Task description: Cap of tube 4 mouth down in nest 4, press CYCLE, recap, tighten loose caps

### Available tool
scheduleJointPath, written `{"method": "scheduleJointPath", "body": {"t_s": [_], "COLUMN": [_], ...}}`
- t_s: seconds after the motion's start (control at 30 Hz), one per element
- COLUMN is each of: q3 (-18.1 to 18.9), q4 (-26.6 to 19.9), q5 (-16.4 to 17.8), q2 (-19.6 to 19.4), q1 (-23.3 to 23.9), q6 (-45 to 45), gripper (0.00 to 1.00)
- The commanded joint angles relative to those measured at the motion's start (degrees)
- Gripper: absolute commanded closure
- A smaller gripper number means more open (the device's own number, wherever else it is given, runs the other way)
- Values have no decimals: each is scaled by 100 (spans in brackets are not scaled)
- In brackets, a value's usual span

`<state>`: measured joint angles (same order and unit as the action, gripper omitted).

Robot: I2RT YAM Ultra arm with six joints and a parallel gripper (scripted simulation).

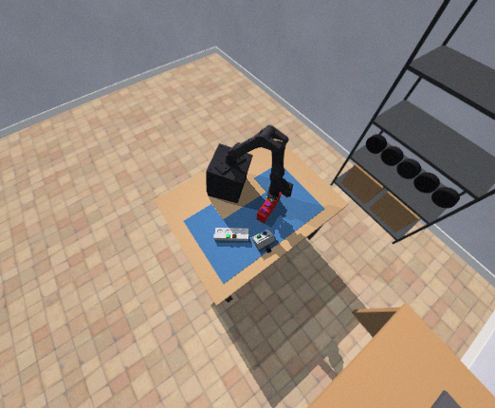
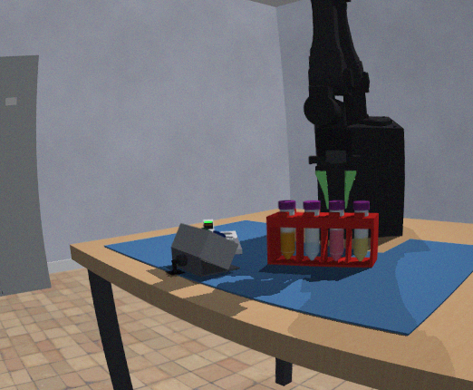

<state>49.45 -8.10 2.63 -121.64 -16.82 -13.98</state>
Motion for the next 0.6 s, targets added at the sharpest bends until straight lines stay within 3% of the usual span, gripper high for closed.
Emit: {"method": "scheduleJointPath", "body": {"t_s": [0.0,0.57], "q3": [20,20], "q4": [26,26], "q5": [-2,-2], "q2": [33,33], "q1": [-1,0], "q6": [117,1836], "gripper": [100,100]}}
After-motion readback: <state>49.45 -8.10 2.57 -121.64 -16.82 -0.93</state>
